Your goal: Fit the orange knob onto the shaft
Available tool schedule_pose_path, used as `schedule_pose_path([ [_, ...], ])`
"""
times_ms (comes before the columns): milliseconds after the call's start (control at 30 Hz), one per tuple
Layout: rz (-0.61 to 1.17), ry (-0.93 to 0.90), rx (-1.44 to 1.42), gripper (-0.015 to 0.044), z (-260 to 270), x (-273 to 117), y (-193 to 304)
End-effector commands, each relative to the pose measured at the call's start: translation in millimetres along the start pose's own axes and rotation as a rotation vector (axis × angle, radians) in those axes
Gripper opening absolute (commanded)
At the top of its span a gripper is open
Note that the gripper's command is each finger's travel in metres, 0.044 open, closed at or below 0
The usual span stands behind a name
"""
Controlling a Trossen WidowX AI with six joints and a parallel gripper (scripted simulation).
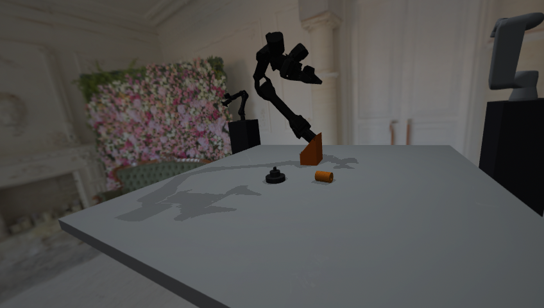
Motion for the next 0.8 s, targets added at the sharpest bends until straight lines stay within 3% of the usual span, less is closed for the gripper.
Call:
schedule_pose_path([
  [0, 0.26, -0.021, 0.08, 0.044, -7.2, 57.6, 34.4],
  [233, 0.762, -0.012, 0.142, 0.044, -1.6, 150.6, 111.2],
  [433, 1.131, 0.038, 0.085, 0.044, 17.7, 203.9, 176.1],
  [767, 1.169, 0.046, 0.072, 0.044, 14.9, 221.4, 201.4],
])
Point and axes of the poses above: the point midway between the two fingers, 35 mm back from their tips, its own x axis out along the fingers, its own z axis across the jaws, y = z × x, the point moved 3 cm from there along -x, back along the fingers, and after that the axes turned 3 degrees about x, right-handed, at the moved point
